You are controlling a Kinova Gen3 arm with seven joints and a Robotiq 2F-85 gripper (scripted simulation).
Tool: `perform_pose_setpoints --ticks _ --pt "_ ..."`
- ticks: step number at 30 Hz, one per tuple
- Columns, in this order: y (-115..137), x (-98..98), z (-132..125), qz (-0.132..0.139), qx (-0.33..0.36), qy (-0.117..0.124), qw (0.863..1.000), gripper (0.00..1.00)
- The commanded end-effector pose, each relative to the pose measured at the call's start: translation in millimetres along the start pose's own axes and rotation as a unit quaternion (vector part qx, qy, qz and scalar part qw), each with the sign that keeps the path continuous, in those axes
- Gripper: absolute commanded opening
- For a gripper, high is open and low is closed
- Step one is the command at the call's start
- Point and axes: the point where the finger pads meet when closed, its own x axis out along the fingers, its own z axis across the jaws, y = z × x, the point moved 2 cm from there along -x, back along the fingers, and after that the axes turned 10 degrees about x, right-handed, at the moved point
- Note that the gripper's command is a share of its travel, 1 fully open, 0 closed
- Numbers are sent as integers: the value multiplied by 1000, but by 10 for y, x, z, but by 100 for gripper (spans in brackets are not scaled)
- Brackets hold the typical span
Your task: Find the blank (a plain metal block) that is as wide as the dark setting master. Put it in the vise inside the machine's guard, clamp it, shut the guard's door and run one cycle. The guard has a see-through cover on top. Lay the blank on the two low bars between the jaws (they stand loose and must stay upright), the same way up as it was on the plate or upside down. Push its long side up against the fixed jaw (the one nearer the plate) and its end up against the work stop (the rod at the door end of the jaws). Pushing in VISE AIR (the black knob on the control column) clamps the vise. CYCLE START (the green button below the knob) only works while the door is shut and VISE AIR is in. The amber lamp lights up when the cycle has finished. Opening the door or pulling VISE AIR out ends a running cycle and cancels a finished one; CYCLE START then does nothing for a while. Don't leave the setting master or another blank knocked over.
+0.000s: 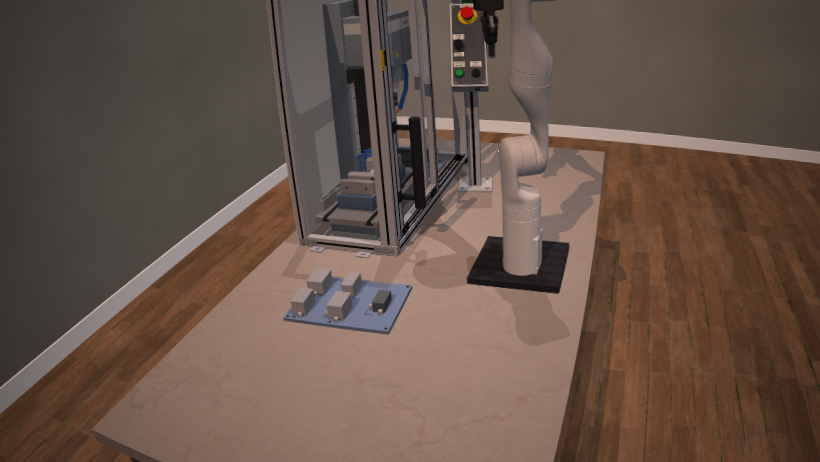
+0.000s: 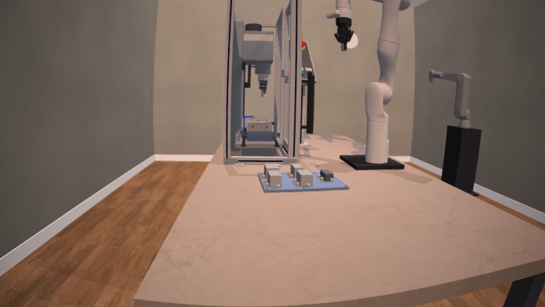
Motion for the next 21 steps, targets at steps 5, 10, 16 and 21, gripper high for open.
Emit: perform_pose_setpoints --ticks 5,10,16,21 --pt "171 -3 -491 0 0 -1 1000 10" --pt "171 -3 -491 0 0 -1 1000 10" --pt "230 -3 -662 0 0 -1 1000 10" --pt "319 -3 -919 0 0 -1 1000 10"
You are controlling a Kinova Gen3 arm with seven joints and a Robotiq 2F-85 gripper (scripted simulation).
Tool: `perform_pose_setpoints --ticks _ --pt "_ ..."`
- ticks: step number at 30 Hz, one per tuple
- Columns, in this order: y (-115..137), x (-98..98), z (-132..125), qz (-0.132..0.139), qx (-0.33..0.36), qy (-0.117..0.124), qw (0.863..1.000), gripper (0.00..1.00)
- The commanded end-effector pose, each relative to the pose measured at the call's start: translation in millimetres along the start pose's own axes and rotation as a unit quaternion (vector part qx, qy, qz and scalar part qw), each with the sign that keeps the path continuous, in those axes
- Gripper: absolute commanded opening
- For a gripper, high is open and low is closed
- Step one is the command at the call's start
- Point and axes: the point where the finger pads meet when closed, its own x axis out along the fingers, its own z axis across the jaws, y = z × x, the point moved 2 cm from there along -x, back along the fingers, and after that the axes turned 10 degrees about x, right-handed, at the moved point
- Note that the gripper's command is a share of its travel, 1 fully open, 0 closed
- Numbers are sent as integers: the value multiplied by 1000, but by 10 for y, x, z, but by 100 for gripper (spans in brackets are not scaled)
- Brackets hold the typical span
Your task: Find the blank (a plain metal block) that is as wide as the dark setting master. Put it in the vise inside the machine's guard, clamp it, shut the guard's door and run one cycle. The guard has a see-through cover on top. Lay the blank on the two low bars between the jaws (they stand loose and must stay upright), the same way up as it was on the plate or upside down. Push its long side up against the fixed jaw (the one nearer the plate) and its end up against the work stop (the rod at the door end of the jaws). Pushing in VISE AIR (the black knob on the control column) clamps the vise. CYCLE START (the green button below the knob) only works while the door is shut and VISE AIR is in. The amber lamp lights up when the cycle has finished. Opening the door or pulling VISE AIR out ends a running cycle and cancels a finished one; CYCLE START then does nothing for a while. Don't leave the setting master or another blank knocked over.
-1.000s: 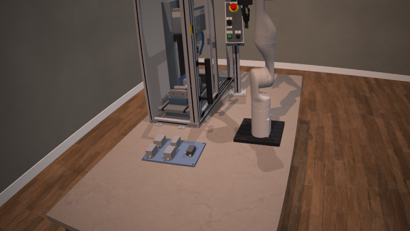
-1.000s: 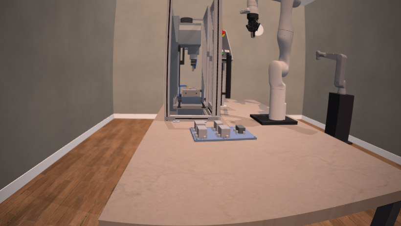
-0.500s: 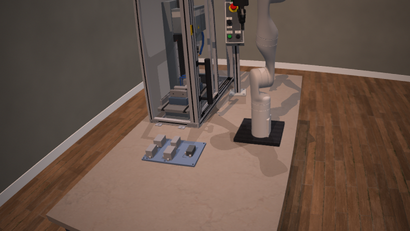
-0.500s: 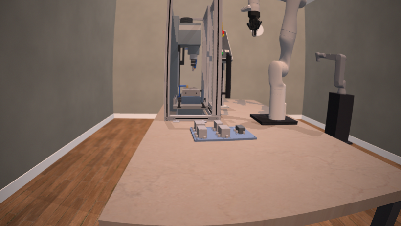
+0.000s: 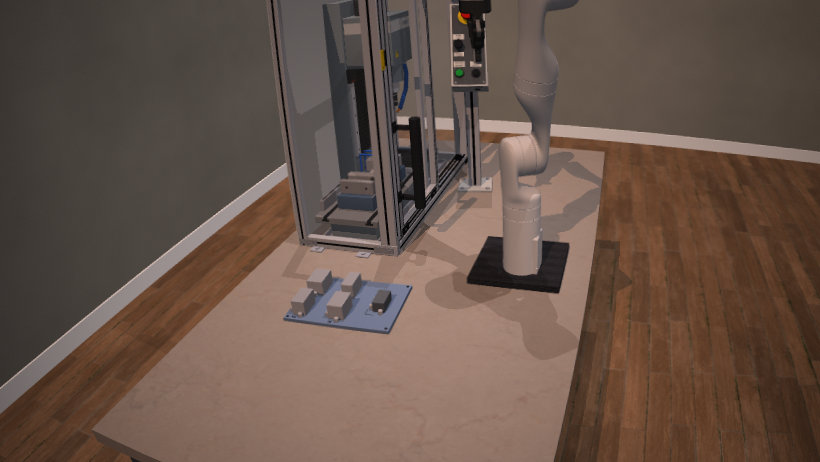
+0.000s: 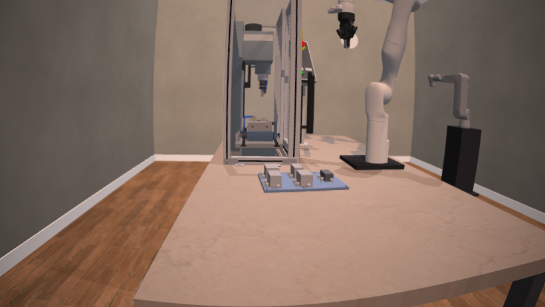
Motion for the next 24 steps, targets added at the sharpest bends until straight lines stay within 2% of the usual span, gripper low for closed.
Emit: perform_pose_setpoints --ticks 1,10,15,24 --pt "48 -5 -113 0 1 -1 1000 10" --pt "48 -5 -113 0 1 -1 1000 10" --pt "350 353 -487 0 1 0 1000 10" --pt "350 353 -487 0 1 0 1000 10"
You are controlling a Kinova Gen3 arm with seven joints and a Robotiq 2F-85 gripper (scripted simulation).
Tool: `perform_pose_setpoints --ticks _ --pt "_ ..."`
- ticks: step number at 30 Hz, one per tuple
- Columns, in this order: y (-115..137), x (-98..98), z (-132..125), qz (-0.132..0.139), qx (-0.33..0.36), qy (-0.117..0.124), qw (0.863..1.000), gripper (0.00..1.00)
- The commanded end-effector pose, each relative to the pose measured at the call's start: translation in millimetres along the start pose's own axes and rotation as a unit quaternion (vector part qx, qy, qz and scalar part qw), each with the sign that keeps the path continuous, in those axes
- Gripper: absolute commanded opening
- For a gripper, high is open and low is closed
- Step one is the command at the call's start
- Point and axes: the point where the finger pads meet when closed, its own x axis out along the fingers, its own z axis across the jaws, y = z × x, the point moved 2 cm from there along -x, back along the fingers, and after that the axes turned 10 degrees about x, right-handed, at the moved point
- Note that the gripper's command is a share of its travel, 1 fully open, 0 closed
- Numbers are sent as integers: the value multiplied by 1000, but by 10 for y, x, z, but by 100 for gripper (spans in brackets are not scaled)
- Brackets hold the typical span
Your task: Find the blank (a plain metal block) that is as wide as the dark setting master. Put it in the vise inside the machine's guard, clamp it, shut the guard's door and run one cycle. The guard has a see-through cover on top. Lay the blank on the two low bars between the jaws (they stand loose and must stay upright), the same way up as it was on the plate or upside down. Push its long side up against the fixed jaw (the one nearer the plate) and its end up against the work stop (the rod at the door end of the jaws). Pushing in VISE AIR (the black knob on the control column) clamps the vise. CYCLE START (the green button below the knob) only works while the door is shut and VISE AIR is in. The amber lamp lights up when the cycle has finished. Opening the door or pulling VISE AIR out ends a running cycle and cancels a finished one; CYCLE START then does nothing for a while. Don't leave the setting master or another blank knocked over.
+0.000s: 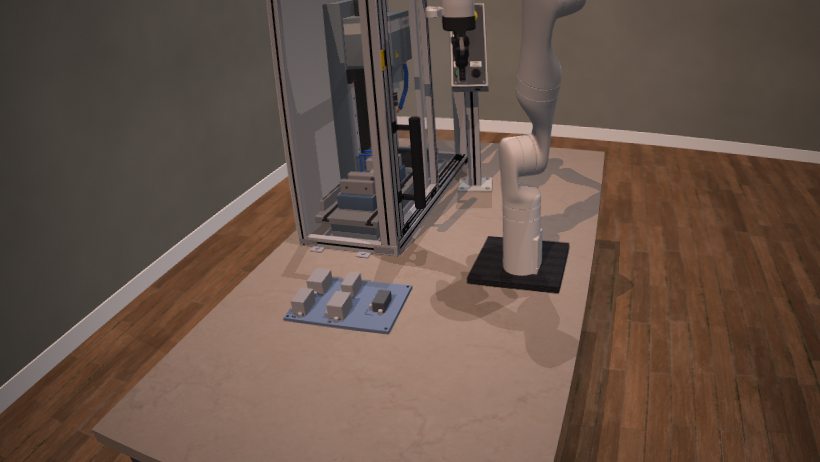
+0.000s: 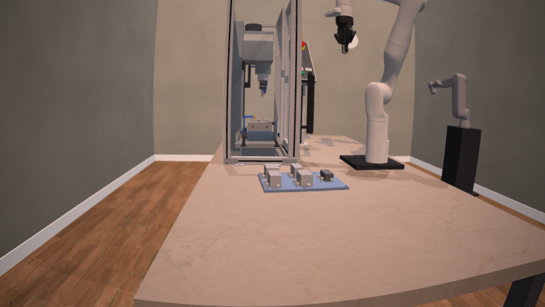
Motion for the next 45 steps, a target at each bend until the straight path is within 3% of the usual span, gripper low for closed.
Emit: perform_pose_setpoints --ticks 1,3,8,20,25,37,45 --pt "3 -1 0 0 0 0 1000 10" --pt "3 -1 0 0 0 0 1000 10" --pt "304 357 -375 0 0 0 1000 10" --pt "304 357 -375 0 0 0 1000 10" --pt "606 715 -750 0 0 0 1000 10" --pt "606 715 -750 0 0 0 1000 10" --pt "712 841 -882 0 0 0 1000 10"
